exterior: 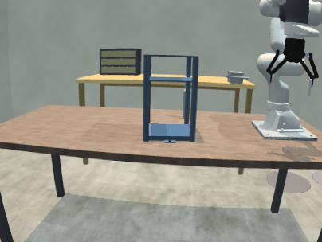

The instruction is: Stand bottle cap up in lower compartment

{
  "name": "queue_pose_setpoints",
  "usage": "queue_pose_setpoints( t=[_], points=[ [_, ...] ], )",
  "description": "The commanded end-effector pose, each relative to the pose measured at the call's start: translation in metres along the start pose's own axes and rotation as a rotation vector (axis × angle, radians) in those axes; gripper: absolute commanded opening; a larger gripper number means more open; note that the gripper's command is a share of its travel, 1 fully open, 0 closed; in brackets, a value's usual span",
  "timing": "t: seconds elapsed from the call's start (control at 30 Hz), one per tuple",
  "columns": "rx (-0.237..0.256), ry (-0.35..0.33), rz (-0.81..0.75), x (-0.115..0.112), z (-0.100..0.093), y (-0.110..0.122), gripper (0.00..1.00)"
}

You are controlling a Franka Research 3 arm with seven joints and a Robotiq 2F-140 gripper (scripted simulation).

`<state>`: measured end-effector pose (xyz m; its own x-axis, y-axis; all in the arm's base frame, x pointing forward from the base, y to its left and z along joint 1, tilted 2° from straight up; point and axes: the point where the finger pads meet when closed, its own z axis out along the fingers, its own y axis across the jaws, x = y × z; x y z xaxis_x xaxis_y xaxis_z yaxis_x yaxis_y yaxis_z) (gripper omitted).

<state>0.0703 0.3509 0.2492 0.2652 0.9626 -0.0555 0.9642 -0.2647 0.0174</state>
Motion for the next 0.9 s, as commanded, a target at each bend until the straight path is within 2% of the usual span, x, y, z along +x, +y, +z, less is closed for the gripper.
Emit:
queue_pose_setpoints(
  t=[0.0, 0.57, 0.6, 0.7, 0.87],
  points=[
    [0.000, 0.000, 0.000, 0.000, 0.000, 0.000, 1.00],
    [0.000, 0.000, 0.000, 0.000, -0.001, 0.000, 1.00],
    [0.000, 0.000, 0.000, 0.001, -0.007, 0.000, 1.00],
    [-0.001, 0.000, 0.001, 0.003, -0.054, 0.000, 1.00],
    [-0.001, 0.000, 0.001, -0.003, -0.111, 0.001, 1.00]
  ],
)
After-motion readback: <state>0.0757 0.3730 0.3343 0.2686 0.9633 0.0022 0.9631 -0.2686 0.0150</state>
